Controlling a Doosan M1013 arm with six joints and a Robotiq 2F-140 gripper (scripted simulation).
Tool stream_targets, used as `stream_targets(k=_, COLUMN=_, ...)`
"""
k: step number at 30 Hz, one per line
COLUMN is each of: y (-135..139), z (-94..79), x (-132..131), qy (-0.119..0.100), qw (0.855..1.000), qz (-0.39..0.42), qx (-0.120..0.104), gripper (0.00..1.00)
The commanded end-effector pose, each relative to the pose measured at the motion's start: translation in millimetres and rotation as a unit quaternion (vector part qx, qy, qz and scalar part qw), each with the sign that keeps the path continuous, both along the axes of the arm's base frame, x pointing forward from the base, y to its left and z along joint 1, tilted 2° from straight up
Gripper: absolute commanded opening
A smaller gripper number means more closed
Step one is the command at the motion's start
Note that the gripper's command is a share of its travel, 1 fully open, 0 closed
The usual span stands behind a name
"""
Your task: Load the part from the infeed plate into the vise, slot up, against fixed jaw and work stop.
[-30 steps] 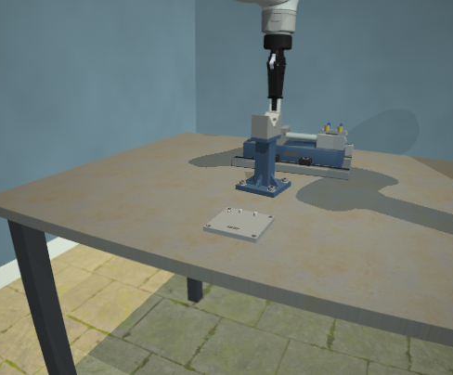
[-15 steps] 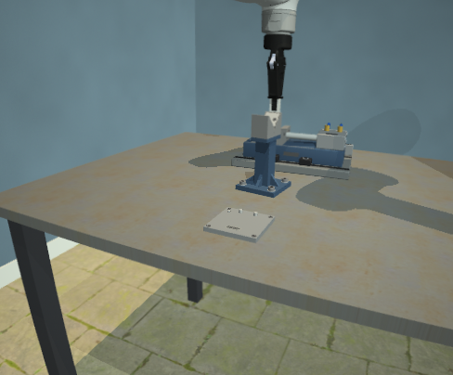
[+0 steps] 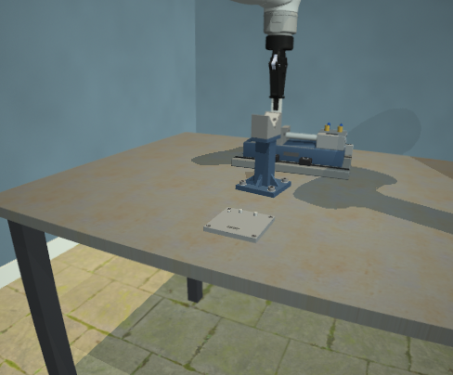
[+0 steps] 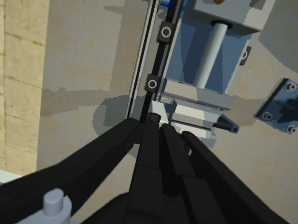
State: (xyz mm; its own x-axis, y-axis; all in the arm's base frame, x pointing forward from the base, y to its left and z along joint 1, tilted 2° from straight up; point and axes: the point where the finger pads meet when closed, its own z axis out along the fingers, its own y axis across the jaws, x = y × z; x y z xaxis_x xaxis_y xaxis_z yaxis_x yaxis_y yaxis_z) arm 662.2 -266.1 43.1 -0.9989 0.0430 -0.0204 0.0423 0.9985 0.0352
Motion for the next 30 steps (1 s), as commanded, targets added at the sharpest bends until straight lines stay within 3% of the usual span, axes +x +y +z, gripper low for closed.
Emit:
stream_targets(k=1, y=-7.1, z=0.0, x=0.0, qy=0.0, qw=1.0, qz=0.001, qx=0.001, gripper=0.0)
stream_targets(k=20, y=-9.0, z=3.3, x=-0.2, qy=0.0, qw=1.0, qz=0.001, qx=0.001, gripper=0.0)
stream_targets(k=30, y=-9.7, z=21.0, x=-0.6, qy=0.0, qw=1.0, qz=0.001, qx=0.001, gripper=0.0)
